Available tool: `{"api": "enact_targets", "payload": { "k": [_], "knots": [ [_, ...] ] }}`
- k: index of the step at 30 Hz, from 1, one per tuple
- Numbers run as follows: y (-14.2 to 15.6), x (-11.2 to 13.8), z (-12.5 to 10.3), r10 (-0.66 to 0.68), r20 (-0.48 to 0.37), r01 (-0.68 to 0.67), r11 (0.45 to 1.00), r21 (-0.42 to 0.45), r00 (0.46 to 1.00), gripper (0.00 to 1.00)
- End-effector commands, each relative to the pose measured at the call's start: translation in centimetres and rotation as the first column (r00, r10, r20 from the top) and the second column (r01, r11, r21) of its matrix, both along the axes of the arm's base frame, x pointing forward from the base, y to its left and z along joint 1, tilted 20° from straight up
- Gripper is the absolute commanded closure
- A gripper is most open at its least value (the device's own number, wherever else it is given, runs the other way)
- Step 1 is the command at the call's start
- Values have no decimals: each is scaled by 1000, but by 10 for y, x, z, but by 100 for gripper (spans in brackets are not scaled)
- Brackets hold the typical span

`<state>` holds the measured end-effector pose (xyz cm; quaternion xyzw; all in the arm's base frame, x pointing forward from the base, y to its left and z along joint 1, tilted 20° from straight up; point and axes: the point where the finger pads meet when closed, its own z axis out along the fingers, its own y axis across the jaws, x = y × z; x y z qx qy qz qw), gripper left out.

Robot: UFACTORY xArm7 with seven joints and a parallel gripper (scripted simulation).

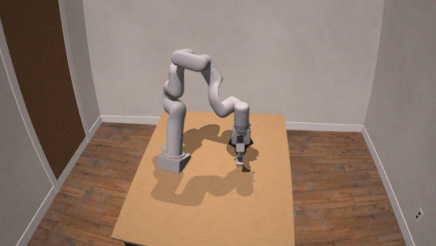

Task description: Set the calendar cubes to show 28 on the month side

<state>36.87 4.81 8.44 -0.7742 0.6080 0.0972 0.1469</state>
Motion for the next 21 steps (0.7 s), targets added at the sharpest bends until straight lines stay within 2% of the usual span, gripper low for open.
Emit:
{"api": "enact_targets", "payload": {
  "k": [1, 7, 21],
  "knots": [
    [-7, 0, 22, -2, 1, 2, 1000, -7, 1000, 71],
    [-12, -1, 37, -2, 1, 2, 1000, -7, 1000, 71],
    [-13, 1, 38, -37, -13, 37, 999, -7, 999, 71]
  ]
}}
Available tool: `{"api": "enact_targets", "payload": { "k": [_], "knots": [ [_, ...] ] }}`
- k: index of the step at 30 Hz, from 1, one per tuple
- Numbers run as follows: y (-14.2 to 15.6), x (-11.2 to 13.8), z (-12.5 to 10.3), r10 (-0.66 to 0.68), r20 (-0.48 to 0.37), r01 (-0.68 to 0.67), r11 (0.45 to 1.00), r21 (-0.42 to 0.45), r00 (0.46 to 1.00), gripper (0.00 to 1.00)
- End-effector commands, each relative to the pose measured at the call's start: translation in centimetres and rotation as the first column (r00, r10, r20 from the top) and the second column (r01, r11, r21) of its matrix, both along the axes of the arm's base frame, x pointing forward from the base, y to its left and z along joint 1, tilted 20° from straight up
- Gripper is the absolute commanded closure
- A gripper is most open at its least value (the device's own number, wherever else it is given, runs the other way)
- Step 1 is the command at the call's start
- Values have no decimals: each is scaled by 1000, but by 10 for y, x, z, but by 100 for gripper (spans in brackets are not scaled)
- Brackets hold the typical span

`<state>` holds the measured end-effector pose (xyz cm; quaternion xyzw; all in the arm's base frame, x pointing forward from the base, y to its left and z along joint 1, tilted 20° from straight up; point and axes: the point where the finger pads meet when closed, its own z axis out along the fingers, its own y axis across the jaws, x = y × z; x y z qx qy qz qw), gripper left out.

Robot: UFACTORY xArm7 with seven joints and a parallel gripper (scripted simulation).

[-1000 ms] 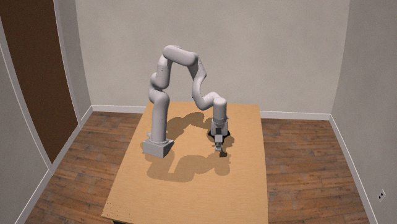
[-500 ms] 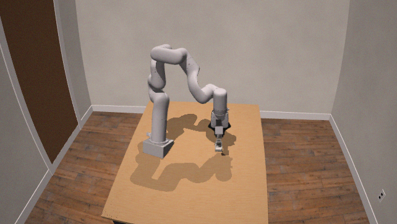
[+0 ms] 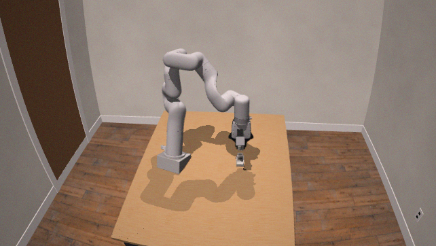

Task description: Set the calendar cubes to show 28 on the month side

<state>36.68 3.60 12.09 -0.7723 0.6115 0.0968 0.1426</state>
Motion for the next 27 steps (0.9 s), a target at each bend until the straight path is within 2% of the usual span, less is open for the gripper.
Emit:
{"api": "enact_targets", "payload": {
  "k": [1, 3, 5, 7, 8, 13, 20, 23, 24, 27],
  "knots": [
    [-2, 5, 2, -59, -19, 59, 998, 0, 998, 71],
    [-3, 11, 2, -149, -55, 149, 989, -4, 987, 71],
    [-3, 11, 2, -149, -55, 149, 989, -4, 987, 71],
    [-5, 19, 3, -276, -104, 276, 961, -15, 956, 71],
    [-5, 20, 3, -278, -105, 278, 960, -15, 955, 71],
    [-6, 31, 4, -433, -163, 433, 901, -36, 887, 71],
    [-6, 51, 5, -651, -242, 652, 753, -87, 719, 71],
    [-6, 52, 5, -665, -247, 667, 740, -91, 704, 71],
    [-5, 60, 5, -731, -271, 733, 670, -114, 626, 71],
    [-3, 66, 5, -782, -289, 785, 605, -135, 553, 71]
  ]
}}
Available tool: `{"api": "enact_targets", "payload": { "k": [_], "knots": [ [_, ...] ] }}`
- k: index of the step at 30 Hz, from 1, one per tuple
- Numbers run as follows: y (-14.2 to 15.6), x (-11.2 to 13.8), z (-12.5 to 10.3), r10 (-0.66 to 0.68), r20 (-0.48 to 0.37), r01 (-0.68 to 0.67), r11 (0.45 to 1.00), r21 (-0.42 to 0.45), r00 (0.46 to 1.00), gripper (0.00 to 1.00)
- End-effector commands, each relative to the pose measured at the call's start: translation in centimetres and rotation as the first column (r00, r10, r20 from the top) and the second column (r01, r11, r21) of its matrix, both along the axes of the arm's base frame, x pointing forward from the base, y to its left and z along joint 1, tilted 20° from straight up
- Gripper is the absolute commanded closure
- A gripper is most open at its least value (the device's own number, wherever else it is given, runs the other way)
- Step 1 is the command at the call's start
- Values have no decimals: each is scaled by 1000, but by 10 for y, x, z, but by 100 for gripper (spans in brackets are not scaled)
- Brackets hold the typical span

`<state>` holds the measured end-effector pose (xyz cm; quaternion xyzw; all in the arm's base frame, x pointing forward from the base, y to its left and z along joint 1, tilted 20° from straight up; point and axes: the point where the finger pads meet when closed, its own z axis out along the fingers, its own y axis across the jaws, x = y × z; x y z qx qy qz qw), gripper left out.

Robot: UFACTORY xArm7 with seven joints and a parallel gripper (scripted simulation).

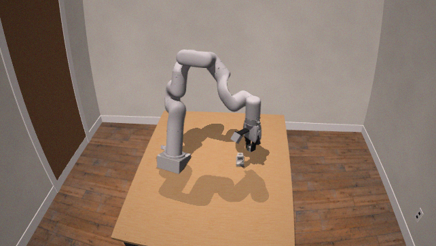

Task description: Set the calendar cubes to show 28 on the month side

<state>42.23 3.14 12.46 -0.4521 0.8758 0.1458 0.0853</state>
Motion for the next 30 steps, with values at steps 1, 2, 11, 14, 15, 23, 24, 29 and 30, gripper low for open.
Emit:
{"api": "enact_targets", "payload": {
  "k": [1, 2, 11, 14, 15, 23, 24, 29, 30],
  "knots": [
    [1, 12, 1, -138, -50, 137, 990, -5, 989, 71],
    [3, 17, 1, -198, -70, 198, 980, -7, 978, 71],
    [10, 39, 0, -454, -158, 456, 890, -28, 877, 71],
    [15, 50, -1, -553, -194, 557, 830, -42, 810, 71],
    [16, 52, -2, -579, -203, 583, 811, -47, 790, 71],
    [21, 61, -3, -655, -232, 660, 748, -63, 719, 71],
    [21, 61, -3, -655, -232, 660, 748, -63, 719, 71],
    [21, 61, -3, -655, -232, 660, 748, -63, 719, 71],
    [21, 61, -3, -655, -232, 660, 748, -63, 719, 71]
  ]
}}
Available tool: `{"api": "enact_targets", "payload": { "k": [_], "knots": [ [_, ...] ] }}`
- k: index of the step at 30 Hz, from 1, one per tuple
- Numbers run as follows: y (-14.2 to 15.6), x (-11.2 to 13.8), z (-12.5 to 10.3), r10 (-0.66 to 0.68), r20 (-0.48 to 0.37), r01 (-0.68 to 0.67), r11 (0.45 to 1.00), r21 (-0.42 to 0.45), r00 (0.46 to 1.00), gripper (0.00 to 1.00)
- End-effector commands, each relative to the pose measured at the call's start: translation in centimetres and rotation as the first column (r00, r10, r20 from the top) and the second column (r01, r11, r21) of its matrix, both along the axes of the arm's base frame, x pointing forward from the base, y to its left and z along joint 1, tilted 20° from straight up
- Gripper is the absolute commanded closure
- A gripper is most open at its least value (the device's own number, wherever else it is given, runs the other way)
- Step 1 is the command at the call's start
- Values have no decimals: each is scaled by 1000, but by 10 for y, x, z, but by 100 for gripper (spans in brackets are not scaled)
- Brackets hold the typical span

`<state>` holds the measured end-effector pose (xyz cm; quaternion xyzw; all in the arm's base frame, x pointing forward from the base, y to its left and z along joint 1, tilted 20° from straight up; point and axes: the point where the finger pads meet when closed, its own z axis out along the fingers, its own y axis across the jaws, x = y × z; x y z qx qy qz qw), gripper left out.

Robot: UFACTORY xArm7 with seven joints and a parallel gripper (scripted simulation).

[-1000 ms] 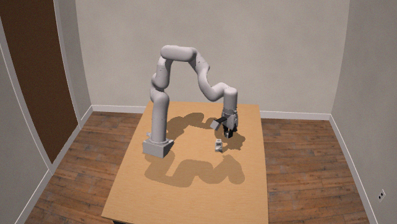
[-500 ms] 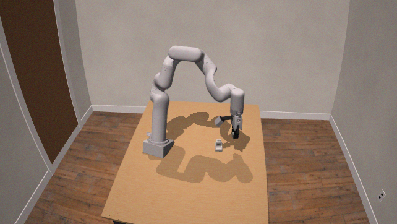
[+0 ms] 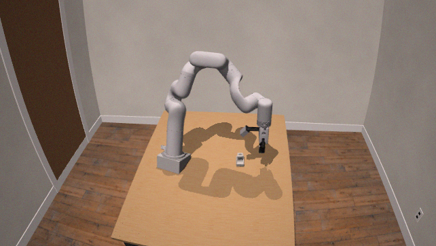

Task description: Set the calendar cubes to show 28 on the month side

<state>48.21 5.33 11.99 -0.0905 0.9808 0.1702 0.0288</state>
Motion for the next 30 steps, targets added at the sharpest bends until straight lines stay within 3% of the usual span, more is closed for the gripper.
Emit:
{"api": "enact_targets", "payload": {
  "k": [1, 16, 30],
  "knots": [
    [-1, 1, 1, -2, 4, 2, 1000, 0, 1000, 71],
    [5, 2, -14, -2, 3, 2, 1000, 0, 1000, 71],
    [26, 4, -72, -2, 3, 2, 1000, 0, 1000, 71]
  ]
}}
